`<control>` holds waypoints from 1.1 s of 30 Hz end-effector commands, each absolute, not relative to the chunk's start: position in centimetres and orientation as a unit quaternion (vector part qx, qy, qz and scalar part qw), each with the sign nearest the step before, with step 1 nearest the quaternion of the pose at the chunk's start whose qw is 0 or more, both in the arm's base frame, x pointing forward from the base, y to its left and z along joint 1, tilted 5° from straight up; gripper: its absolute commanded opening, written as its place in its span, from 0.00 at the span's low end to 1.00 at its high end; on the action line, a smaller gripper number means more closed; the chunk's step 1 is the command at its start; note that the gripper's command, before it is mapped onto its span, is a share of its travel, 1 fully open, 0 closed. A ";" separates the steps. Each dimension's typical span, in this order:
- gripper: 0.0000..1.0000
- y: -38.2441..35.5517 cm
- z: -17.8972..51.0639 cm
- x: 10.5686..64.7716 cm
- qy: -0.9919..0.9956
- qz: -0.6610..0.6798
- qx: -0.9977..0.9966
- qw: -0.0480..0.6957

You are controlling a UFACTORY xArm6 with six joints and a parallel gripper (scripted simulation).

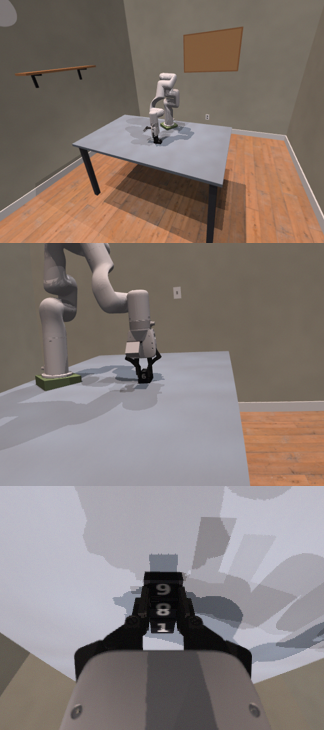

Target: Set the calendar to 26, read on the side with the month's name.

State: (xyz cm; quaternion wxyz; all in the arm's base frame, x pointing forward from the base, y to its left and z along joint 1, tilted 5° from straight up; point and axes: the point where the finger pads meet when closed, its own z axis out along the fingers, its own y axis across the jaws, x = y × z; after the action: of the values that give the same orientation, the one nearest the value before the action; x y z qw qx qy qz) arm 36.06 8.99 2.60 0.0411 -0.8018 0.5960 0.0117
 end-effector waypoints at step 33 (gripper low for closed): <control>0.27 8.2 12.7 35.9 0.596 0.011 -0.802 0.042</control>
State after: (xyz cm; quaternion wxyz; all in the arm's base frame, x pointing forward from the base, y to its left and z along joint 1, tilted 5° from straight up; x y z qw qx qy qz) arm 35.98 8.27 11.62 0.0429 -0.8017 0.5961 0.0096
